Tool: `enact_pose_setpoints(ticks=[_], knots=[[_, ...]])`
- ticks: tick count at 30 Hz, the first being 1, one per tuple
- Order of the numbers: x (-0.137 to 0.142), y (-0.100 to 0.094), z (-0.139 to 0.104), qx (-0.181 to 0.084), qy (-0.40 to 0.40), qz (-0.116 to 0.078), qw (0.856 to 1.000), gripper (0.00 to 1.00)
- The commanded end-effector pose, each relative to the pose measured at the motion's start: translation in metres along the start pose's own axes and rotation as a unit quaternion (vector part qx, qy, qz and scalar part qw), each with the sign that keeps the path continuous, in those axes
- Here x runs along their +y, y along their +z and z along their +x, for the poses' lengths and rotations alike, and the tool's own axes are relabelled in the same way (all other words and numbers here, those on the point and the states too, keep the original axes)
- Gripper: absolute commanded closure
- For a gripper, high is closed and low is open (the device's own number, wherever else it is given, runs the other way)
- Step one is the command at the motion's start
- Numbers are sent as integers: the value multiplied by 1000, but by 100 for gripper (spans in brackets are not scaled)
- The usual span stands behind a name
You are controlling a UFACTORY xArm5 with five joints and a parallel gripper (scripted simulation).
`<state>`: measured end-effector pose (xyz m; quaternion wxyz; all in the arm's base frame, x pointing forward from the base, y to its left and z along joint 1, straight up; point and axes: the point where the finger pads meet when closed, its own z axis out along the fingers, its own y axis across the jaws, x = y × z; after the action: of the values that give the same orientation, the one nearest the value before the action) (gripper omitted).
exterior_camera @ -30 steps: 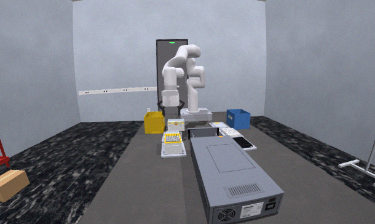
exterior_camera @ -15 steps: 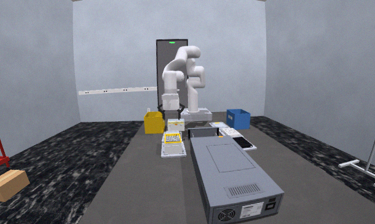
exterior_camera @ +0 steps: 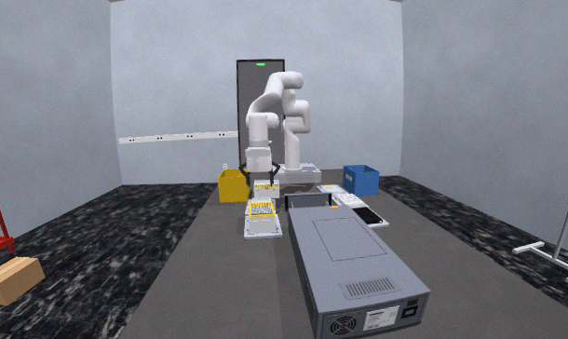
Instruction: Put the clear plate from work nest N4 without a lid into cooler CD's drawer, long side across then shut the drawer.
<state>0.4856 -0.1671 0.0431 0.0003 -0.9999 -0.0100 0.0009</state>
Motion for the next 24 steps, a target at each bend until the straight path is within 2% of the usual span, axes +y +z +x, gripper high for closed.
enact_pose_setpoints(ticks=[1,24], knots=[[1,5,2,3,0,-1,1000,0],[1,36,2,3,0,-1,1000,0]])
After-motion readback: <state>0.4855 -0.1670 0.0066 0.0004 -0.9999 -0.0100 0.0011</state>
